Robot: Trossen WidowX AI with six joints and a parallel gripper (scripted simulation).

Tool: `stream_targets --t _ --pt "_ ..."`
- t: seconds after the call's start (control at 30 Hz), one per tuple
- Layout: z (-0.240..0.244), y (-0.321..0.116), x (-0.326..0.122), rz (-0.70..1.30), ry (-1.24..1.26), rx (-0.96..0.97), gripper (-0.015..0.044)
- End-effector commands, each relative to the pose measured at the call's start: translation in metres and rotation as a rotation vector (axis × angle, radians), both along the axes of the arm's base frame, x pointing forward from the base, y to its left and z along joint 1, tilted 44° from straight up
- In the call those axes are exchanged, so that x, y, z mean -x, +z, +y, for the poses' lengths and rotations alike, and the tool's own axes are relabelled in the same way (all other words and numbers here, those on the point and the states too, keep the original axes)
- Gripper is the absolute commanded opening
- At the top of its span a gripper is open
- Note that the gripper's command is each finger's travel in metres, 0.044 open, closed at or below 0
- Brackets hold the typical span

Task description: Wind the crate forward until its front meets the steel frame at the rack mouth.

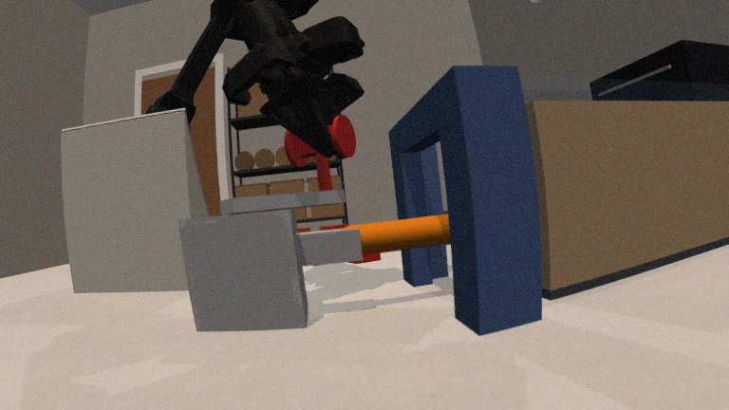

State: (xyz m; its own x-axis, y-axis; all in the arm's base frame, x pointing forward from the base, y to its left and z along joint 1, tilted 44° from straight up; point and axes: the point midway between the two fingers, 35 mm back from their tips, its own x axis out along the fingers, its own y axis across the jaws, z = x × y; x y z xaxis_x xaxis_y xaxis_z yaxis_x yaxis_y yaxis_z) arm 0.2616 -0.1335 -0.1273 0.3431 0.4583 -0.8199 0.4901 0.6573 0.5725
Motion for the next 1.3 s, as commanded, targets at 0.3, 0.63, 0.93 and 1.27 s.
stream_targets --t 0.3,0.63,0.93,1.27 --pt "0.014 0.009 0.021 0.016 -0.001 -0.019 0.0000" --pt "0.019 0.014 0.034 0.017 -0.001 -0.019 0.0000" --pt "0.022 0.017 0.046 0.018 -0.001 -0.019 0.0000" --pt "0.024 0.020 0.060 0.019 -0.001 -0.019 0.0000"
